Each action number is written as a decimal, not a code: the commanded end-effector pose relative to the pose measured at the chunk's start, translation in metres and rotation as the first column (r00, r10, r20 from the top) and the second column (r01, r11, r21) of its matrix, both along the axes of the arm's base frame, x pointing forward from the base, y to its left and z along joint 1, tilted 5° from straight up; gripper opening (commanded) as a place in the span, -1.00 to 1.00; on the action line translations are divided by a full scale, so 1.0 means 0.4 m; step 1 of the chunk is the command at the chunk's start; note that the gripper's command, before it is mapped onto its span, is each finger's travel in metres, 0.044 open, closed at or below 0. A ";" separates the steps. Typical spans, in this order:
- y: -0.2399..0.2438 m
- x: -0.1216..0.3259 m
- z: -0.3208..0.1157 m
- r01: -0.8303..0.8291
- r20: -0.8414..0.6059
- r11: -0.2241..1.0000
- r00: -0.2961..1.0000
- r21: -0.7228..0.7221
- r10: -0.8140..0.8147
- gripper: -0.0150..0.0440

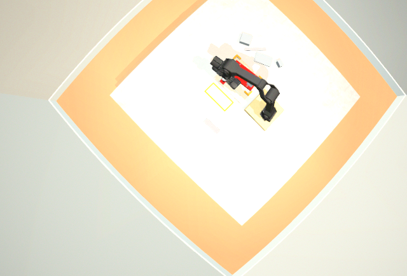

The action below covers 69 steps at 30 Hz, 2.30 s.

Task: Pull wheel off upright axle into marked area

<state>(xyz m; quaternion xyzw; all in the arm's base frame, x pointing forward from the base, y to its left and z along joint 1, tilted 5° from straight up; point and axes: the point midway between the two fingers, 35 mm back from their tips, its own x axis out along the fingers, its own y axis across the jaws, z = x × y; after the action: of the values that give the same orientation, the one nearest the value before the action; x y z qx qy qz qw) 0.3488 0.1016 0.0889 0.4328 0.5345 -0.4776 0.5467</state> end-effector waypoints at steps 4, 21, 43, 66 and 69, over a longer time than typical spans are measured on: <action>0.003 0.000 0.020 0.000 0.002 1.000 1.000 0.001 0.000 -0.49; 0.126 -0.082 0.028 0.002 0.004 1.000 1.000 0.007 -0.002 -0.49; 0.218 -0.170 0.012 0.004 0.004 1.000 1.000 0.011 -0.004 -0.49; 0.206 -0.176 -0.227 0.004 0.004 1.000 1.000 0.010 -0.004 -0.49; 0.206 -0.177 -0.229 0.004 0.004 1.000 1.000 0.010 -0.004 -0.49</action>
<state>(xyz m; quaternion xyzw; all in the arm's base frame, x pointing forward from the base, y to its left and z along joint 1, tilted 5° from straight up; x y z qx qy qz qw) 0.2774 0.1833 0.0011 0.4344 0.5348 -0.4786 0.5443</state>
